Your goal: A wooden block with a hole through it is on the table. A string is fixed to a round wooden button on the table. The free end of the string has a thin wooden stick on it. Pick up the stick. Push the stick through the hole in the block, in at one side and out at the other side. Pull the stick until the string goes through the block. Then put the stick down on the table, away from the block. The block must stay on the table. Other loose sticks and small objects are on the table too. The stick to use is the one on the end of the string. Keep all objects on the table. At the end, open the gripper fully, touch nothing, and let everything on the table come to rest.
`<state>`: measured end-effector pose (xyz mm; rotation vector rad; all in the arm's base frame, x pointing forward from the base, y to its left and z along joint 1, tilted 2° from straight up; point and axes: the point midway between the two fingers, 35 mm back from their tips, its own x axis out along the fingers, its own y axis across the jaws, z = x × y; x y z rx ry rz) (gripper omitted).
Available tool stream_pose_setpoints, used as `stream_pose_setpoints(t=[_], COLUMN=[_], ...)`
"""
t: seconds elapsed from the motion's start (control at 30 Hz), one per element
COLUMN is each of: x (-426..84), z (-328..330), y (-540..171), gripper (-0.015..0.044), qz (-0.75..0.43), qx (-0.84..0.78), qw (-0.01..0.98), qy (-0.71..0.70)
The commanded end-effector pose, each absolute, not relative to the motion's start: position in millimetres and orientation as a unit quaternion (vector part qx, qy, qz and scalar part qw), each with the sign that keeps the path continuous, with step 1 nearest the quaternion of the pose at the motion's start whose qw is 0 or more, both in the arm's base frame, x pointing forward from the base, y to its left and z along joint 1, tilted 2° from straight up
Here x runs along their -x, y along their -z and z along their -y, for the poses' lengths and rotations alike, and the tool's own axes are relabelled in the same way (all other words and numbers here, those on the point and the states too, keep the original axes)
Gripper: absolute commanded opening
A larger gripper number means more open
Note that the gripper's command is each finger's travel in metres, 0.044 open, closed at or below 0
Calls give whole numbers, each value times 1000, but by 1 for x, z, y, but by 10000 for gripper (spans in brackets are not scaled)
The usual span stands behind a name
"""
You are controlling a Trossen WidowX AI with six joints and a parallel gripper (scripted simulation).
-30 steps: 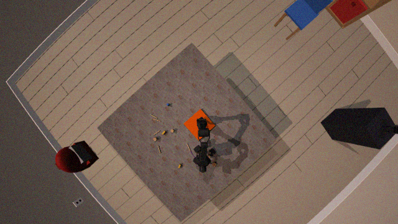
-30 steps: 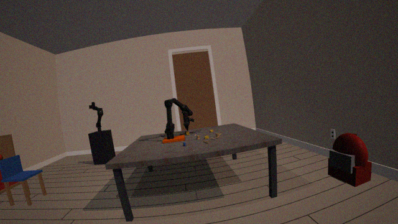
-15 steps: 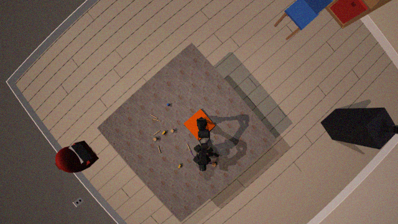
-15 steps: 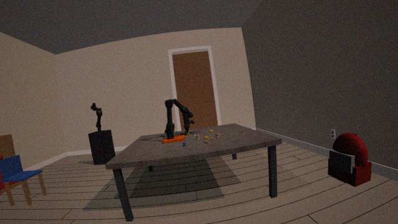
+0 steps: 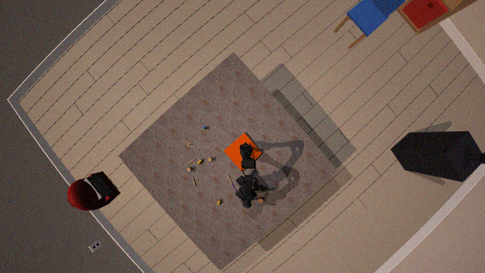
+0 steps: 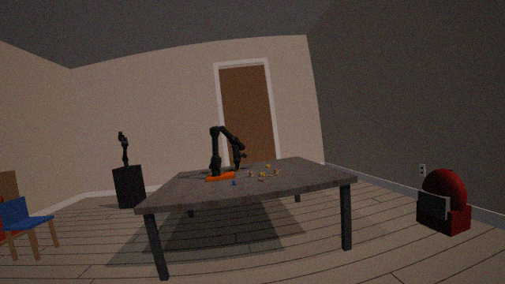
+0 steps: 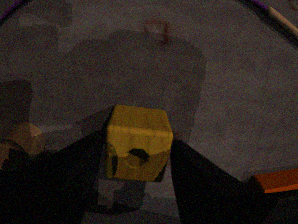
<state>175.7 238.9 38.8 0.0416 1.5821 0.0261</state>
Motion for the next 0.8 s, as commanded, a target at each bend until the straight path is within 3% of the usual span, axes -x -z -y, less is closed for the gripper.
stream_pose_setpoints(t=[0.0, 0.23, 0.77], x=[-176, -176, -176], z=[-239, -239, -239], y=[-39, -39, -46], gripper=[86, 0, 0], qz=[-711, -711, -711], qx=[-19, -19, -19], qw=[703, 703, 703], qy=[-12, -12, -12])
